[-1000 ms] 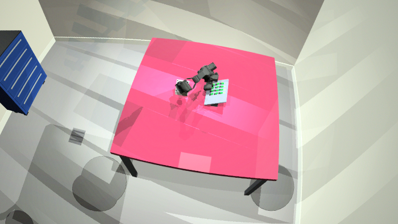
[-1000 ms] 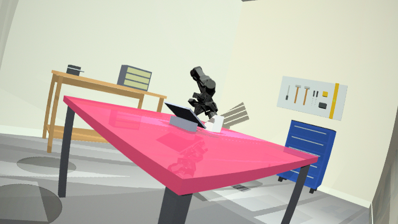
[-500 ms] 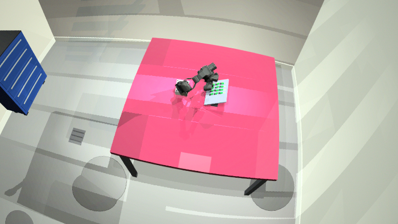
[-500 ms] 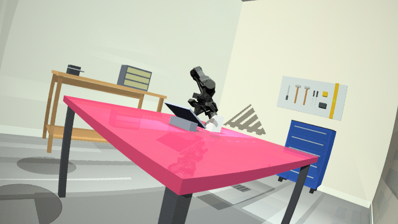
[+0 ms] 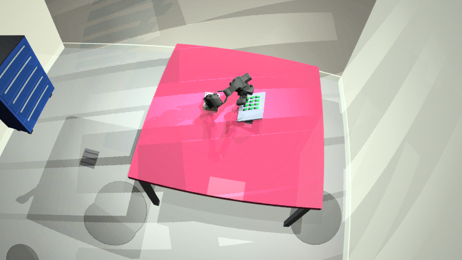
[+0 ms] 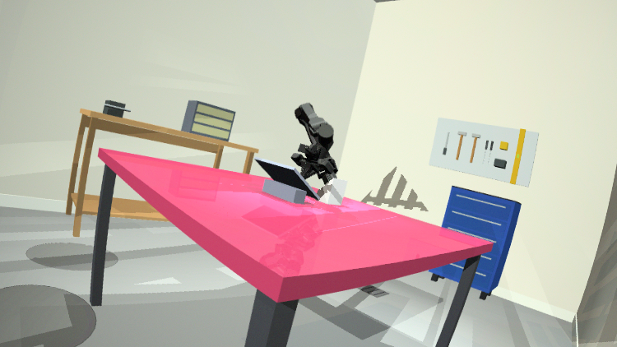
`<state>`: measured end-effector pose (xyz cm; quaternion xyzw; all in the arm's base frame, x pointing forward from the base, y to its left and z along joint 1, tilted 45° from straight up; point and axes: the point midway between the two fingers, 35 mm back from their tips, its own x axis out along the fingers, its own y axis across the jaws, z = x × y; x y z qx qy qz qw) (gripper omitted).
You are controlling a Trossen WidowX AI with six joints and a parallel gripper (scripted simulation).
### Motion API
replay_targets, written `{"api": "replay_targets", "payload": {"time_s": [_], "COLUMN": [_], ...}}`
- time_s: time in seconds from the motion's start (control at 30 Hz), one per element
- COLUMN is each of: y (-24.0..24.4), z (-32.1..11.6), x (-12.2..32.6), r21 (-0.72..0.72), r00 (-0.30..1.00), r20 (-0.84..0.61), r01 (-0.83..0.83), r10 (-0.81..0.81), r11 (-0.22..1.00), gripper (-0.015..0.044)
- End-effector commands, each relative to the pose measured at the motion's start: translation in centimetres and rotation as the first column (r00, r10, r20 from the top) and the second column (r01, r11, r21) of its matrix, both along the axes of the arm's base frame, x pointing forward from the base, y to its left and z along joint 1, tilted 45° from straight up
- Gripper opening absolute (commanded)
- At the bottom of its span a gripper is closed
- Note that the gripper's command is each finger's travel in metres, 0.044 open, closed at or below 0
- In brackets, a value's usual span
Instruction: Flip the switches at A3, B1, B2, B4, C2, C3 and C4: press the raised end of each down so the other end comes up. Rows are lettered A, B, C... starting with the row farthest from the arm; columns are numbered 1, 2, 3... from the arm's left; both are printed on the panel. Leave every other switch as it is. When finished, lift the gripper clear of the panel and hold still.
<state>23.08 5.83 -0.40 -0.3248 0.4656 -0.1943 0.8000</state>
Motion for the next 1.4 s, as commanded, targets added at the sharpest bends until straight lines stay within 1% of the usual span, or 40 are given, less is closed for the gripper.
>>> {"api": "replay_targets", "payload": {"time_s": [0.0,1.07,1.13,1.27,1.37], "y": [-0.1,-0.3,0.3,3.2,3.6], "z": [0.0,-0.3,0.2,3.0,3.6], "x": [0.1,0.3,-0.2,-2.7,-3.2], "r21": [-0.005,-0.006,0.002,-0.001,-0.004], "r00": [1.0,1.0,1.0,1.0,1.0], "r20": [0.001,0.001,0.001,0.012,0.016], "r01": [-0.003,-0.003,-0.003,-0.019,-0.022], "r10": [0.003,0.003,0.003,0.019,0.022], "r11": [1.0,1.0,1.0,1.0,1.0], "gripper": [0.0,0.0,0.0,0.0,0.0]}}
